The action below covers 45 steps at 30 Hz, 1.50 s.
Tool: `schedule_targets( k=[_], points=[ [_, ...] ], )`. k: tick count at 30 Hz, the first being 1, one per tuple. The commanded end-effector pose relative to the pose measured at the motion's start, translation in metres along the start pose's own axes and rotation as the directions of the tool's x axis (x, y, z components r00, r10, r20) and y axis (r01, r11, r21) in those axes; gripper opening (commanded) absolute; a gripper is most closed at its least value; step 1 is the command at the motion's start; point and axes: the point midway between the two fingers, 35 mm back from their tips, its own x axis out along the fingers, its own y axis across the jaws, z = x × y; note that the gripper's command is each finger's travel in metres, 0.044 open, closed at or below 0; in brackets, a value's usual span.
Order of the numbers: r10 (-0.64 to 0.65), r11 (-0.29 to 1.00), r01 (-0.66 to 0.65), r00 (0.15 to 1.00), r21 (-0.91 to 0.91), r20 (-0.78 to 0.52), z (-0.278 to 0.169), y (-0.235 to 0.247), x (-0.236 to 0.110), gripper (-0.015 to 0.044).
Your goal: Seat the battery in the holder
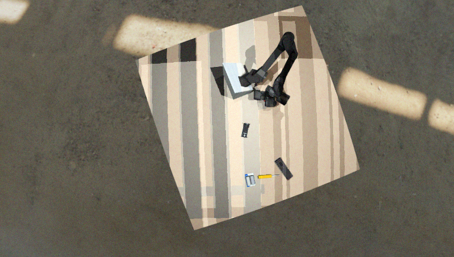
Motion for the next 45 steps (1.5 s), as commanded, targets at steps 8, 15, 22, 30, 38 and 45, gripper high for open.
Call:
schedule_targets(
  k=[8, 15, 22, 30, 38, 45],
  points=[
    [0.008, 1.0, -0.008, 1.0, -0.007, 0.003, 0.0, 0.002, -0.046, 0.0087],
    [-0.003, 1.0, 0.003, 1.0, 0.005, 0.014, 0.015, 0.005, -0.05, 0.0087],
    [-0.024, 0.999, 0.023, 0.999, 0.03, 0.029, 0.047, 0.006, -0.057, 0.0087],
    [-0.043, 0.997, 0.041, 0.998, 0.06, 0.038, 0.086, 0.0, -0.065, 0.0087],
    [-0.05, 0.997, 0.046, 0.998, 0.067, 0.049, 0.126, -0.017, -0.071, 0.0087],
    [-0.056, 0.995, 0.052, 0.997, 0.084, 0.05, 0.157, -0.037, -0.075, 0.0087]
  ],
)
